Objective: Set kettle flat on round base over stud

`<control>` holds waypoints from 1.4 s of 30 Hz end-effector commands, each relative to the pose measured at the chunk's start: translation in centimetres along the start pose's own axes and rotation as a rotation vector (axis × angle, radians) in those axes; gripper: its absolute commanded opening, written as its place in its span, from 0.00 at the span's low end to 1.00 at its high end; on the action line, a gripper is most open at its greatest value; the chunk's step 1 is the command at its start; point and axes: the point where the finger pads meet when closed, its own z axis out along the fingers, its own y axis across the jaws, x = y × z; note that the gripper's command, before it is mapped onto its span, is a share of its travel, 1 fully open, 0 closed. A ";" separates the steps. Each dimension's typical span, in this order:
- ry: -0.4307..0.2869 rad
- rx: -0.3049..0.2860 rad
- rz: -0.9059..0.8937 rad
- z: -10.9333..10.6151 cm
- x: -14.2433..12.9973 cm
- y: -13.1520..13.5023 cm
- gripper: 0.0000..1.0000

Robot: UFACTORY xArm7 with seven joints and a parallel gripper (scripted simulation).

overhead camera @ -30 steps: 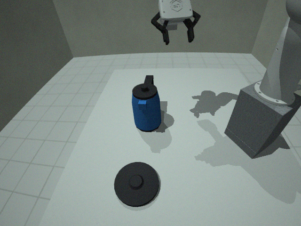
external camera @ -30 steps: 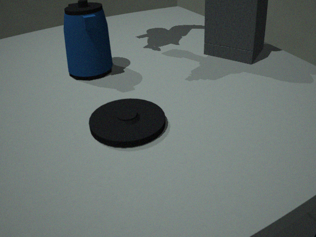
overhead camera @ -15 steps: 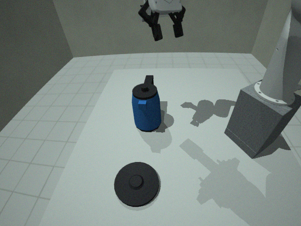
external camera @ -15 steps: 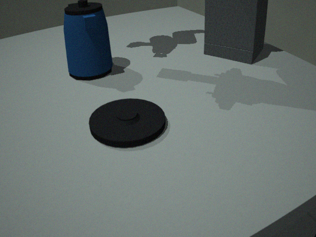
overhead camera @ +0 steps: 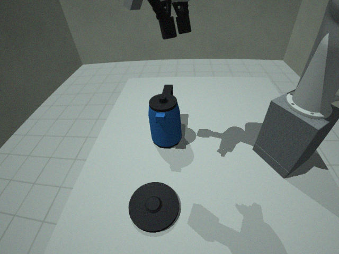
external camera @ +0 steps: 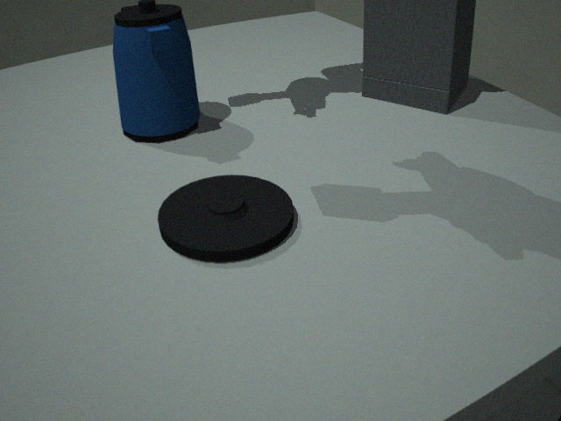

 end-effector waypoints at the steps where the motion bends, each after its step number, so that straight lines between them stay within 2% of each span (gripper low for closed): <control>1: 0.052 -0.039 -0.156 -1.2 -0.1 -2.3 0.81; 8: 0.119 -0.098 -0.375 -2.7 -0.8 -5.7 0.81; 19: 0.165 -0.137 -0.524 -3.8 -1.5 -8.0 0.81; 42: 0.176 -0.140 -0.521 -3.9 -1.4 -8.2 0.81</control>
